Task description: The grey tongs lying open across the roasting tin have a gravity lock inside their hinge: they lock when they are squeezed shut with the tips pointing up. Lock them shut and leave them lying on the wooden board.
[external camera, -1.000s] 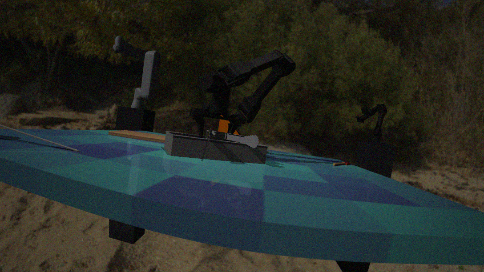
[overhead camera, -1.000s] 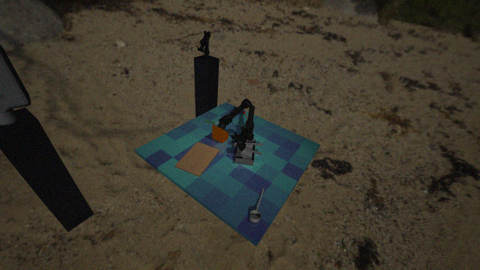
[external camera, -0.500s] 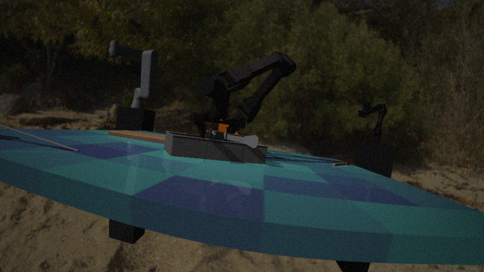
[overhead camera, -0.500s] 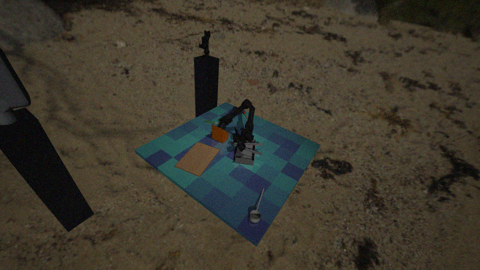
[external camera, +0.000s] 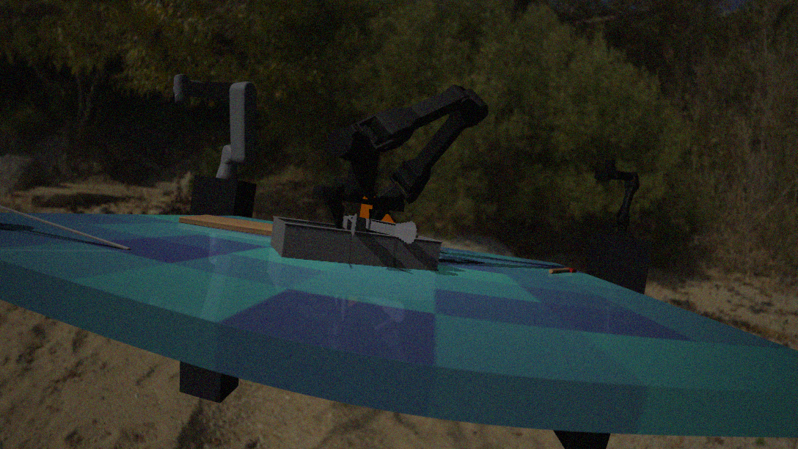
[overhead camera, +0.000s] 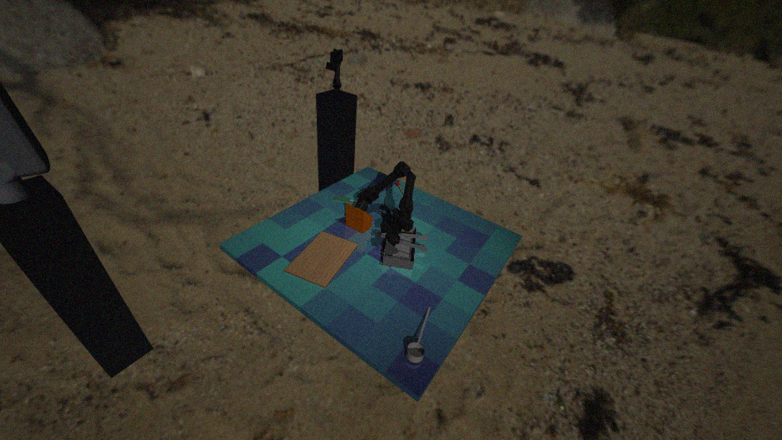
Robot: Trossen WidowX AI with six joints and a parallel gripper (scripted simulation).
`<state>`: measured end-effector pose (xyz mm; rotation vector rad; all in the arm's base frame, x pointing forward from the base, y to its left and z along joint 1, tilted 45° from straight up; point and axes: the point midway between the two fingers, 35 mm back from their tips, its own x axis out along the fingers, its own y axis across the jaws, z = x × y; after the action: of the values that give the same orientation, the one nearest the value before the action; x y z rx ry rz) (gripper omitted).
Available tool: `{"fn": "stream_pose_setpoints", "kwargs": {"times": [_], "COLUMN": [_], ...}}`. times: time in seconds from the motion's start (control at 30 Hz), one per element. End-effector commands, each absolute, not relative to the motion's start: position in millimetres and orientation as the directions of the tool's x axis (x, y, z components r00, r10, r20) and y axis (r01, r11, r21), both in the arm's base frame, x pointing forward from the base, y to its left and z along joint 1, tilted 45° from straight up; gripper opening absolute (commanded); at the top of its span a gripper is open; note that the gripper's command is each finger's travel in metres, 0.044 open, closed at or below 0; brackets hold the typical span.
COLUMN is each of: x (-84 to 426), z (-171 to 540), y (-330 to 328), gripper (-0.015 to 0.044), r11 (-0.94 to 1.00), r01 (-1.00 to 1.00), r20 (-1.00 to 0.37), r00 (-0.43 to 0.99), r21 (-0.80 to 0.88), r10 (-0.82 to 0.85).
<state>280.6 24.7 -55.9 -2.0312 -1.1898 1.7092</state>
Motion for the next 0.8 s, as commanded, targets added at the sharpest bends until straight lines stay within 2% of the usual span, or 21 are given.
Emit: {"fn": "stream_pose_setpoints", "kwargs": {"times": [0.0,0.77], "x": [281.2,281.2], "z": [-55.5,-55.5], "y": [24.6,24.6], "gripper": [0.0254,0.0101], "r11": [-0.643,-0.643], "r01": [0.430,0.430], "r20": [-0.715,-0.715], "r00": [-0.010,-0.010], "r21": [-0.634,-0.634], "r10": [0.699,0.699]}}
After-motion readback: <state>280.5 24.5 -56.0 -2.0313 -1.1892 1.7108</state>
